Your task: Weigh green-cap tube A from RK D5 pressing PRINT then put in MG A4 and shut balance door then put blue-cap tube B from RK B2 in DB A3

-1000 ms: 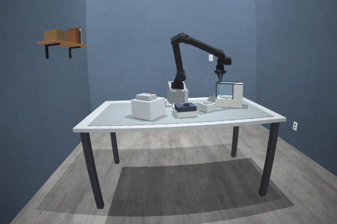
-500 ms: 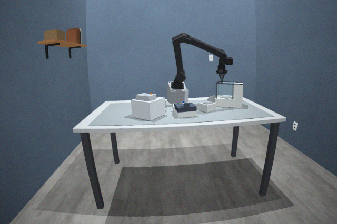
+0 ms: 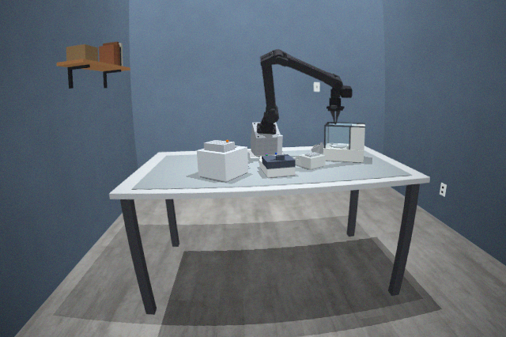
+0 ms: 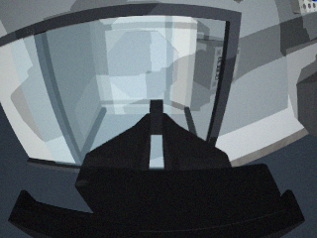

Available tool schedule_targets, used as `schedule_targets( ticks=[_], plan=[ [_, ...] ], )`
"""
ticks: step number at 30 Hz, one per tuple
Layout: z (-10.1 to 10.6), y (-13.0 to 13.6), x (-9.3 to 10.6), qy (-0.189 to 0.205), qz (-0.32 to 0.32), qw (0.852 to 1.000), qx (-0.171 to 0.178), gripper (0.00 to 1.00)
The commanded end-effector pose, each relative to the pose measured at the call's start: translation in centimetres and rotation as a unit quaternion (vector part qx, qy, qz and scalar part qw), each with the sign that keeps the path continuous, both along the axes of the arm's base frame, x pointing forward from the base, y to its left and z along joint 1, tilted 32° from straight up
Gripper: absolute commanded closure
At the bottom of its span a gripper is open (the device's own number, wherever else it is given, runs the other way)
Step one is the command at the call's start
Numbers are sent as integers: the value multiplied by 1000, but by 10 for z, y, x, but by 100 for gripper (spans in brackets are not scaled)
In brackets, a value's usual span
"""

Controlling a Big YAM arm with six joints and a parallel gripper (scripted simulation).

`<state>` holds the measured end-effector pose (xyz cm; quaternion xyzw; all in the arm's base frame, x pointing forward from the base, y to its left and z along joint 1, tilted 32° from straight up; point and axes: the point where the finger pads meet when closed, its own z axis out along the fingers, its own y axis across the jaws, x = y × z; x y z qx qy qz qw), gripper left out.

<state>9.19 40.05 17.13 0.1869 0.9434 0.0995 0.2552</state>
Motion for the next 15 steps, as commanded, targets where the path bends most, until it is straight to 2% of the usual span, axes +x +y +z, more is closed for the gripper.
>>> schedule_targets(
  ticks=[1,15],
  plan=[
    [15,20,7,1,-2,1000,15,94],
    [18,32,11,1,-2,1000,15,94]
  ],
)
